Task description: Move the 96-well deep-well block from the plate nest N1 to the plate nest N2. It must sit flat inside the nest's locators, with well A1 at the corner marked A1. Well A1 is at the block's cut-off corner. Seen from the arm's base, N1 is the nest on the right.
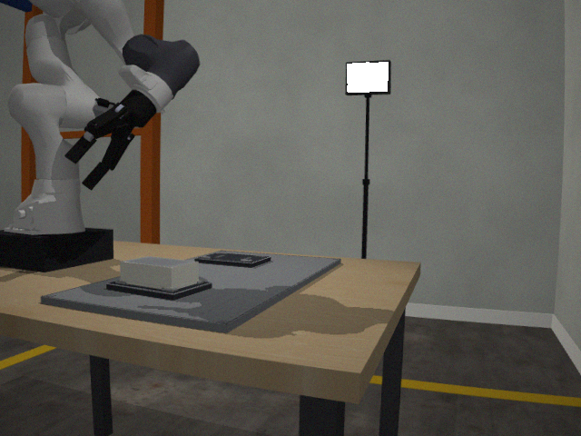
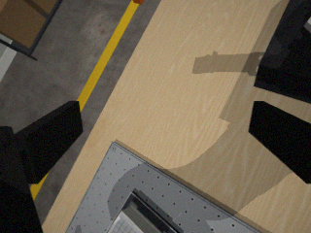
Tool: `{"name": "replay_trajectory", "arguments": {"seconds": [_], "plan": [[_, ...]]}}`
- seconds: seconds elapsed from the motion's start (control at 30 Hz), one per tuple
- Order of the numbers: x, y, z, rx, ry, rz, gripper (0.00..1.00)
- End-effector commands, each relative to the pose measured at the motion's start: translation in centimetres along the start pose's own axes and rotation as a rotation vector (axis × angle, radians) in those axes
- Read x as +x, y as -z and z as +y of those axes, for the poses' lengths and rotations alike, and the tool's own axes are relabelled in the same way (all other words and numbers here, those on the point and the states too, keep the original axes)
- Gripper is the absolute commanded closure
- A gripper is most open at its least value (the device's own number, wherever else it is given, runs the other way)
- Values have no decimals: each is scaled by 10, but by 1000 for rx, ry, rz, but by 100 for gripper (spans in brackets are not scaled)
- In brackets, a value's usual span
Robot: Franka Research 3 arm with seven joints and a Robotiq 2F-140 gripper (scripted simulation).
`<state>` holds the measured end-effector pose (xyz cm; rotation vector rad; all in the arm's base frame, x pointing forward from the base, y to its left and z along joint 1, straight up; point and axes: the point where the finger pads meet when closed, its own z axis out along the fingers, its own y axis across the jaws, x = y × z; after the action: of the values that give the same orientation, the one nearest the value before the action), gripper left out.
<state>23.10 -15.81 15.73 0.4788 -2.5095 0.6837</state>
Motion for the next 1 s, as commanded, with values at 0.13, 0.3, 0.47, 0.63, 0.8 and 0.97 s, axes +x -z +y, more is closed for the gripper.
{"name": "replay_trajectory", "arguments": {"seconds": [0.13,0.3,0.47,0.63,0.8,0.97], "plan": [[0,0,0,0,0,0,0],[0,0,0,0,0,0,0],[0,0,0,0,0,0,0],[-1,0,0,-4,13,-4,0],[-9,1,3,-25,91,-24,0],[-24,3,8,-62,233,-63,0]]}}
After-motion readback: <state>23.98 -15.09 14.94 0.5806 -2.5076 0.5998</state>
